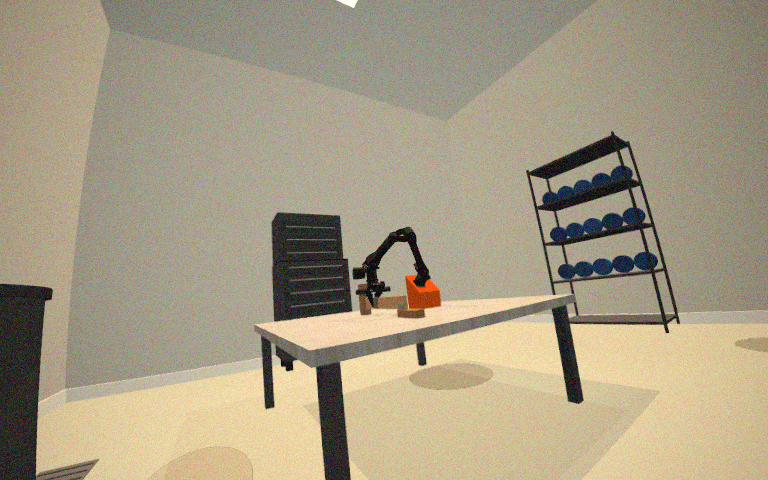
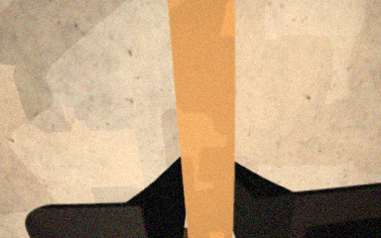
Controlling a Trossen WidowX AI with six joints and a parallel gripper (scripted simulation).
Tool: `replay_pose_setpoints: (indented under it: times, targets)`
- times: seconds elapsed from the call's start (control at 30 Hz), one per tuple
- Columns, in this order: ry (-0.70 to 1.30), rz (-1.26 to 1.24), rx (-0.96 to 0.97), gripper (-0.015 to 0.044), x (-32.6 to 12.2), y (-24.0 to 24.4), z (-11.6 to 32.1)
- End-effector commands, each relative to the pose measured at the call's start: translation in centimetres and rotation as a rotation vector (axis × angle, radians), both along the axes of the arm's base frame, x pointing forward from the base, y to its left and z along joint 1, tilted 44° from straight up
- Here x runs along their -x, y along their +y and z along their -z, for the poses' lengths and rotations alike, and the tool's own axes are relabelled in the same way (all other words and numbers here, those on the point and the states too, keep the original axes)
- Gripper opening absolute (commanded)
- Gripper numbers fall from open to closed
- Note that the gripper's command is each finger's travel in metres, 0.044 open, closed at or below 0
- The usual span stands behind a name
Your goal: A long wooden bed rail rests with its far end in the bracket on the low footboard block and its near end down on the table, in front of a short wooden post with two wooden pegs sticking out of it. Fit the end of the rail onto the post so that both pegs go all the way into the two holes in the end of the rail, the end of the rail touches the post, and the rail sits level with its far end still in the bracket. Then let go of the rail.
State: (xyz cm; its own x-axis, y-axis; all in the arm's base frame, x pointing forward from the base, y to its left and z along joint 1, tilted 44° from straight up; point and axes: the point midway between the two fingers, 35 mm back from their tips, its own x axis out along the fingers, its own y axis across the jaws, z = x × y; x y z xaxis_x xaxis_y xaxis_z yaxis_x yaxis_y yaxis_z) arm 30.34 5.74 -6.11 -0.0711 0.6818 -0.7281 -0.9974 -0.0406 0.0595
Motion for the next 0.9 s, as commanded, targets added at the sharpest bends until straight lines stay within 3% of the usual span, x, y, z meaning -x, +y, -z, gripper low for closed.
replay_pose_setpoints:
  times: [0.0,0.63,0.87]
  targets:
    - [-0.003,0.003,0.001,0.0,-0.06,-0.28,0.05]
    - [-0.003,0.003,0.001,0.0,-0.05,-0.71,0.43]
    - [-0.001,0.0,0.001,0.0184,0.0,-0.45,0.39]
